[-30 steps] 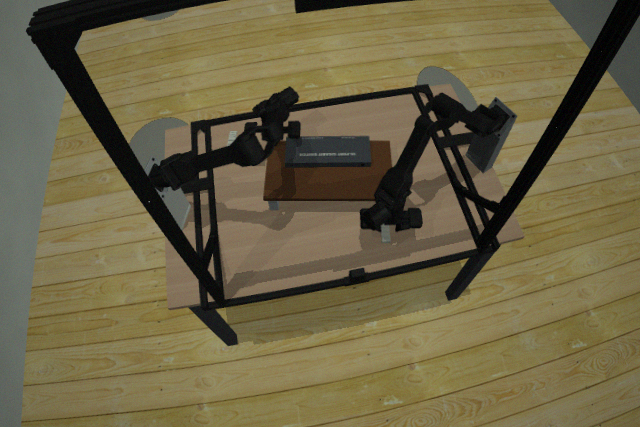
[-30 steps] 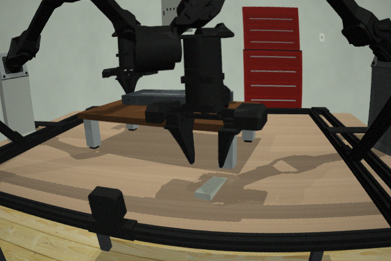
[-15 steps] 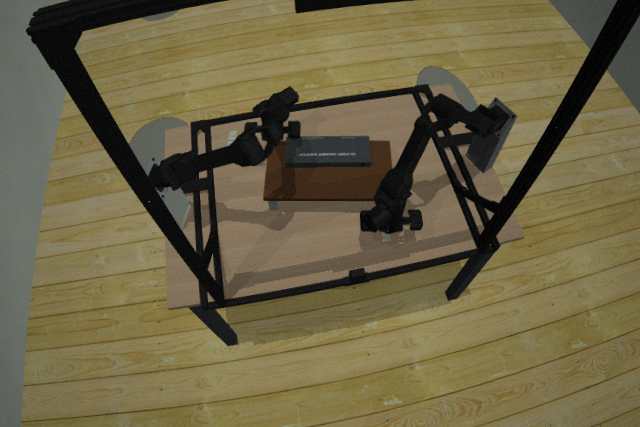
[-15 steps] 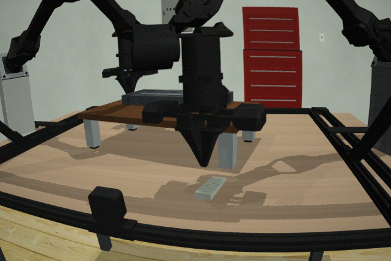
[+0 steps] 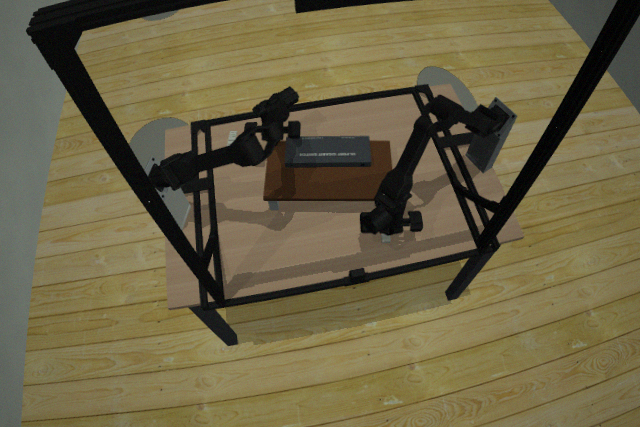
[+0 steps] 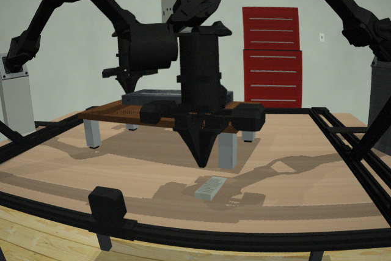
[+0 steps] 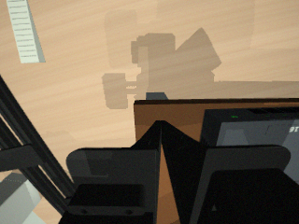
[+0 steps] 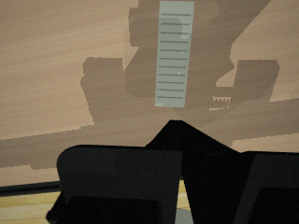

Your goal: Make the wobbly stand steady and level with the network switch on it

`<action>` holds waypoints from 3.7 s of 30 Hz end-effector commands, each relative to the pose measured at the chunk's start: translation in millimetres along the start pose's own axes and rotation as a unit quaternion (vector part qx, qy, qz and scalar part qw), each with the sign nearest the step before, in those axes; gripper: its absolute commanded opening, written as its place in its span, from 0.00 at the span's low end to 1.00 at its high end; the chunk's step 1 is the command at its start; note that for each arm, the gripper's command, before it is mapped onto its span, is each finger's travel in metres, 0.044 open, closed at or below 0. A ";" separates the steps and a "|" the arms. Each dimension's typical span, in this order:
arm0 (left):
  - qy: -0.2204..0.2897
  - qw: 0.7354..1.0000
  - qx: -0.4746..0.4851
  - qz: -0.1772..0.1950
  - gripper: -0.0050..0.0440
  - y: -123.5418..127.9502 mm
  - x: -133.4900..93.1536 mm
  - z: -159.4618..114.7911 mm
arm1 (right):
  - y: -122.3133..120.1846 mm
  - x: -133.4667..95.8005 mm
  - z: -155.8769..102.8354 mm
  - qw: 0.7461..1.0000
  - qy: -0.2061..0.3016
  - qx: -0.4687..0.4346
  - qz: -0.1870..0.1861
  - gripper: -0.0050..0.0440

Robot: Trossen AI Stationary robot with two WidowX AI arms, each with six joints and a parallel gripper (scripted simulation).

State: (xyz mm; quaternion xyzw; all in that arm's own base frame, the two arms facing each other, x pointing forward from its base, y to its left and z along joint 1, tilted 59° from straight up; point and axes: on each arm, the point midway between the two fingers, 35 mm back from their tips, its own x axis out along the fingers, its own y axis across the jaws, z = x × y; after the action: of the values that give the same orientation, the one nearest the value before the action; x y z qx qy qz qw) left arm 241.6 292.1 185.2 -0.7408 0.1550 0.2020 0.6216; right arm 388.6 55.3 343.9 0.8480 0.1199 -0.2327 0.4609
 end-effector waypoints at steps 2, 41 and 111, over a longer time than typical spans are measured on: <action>0.002 1.000 0.002 0.010 0.10 3.6 8.0 0.4 | -0.2 0.6 0.2 1.000 -0.002 0.000 0.000 0.10; 0.002 1.000 0.002 0.010 0.10 3.6 8.0 0.4 | 1.1 -1.4 -10.9 1.000 -0.002 -0.007 0.000 0.10; 0.002 1.000 0.002 0.010 0.10 3.6 8.0 0.4 | 1.8 -2.5 -17.2 1.000 -0.002 -0.011 0.000 0.10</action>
State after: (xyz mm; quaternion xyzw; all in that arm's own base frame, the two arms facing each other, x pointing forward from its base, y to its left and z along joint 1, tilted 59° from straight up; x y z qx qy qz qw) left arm 241.6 292.1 185.2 -0.7408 0.1550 0.2020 0.6216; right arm 391.7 68.7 355.1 0.8424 0.1227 -0.2312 0.4711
